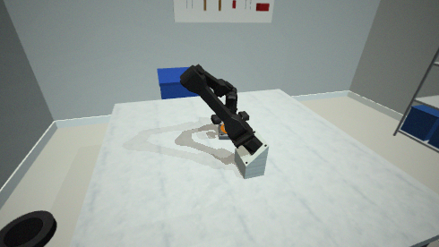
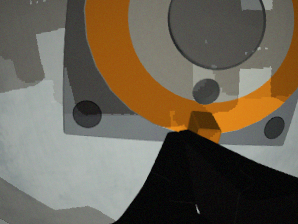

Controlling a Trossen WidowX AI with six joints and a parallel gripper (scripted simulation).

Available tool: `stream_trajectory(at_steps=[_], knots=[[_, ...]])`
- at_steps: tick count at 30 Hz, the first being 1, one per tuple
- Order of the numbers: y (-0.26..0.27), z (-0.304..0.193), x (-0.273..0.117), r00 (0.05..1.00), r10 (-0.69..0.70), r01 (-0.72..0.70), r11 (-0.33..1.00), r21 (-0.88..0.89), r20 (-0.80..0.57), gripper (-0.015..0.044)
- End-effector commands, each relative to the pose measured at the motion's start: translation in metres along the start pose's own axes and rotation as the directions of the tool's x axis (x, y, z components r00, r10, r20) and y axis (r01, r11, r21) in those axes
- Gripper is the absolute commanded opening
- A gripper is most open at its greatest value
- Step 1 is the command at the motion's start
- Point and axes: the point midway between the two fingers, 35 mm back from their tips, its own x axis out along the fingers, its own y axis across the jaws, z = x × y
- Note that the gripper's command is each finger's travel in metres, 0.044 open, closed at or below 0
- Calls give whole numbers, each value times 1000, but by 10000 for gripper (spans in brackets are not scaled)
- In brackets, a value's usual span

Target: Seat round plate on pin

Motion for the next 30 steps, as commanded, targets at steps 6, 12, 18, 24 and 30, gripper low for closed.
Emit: stream_trajectory(at_steps=[6,12,18,24,30], knots=[[-9,-4,2,1000,-6,6,1000,3,-9,0],[-13,-5,2,1000,-6,6,1000,3,-9,0],[-19,-5,2,1000,-6,7,1000,3,-9,0],[-22,-6,2,1000,-7,7,1000,3,-9,0],[-28,-5,2,1000,-7,7,1000,3,-9,0]])
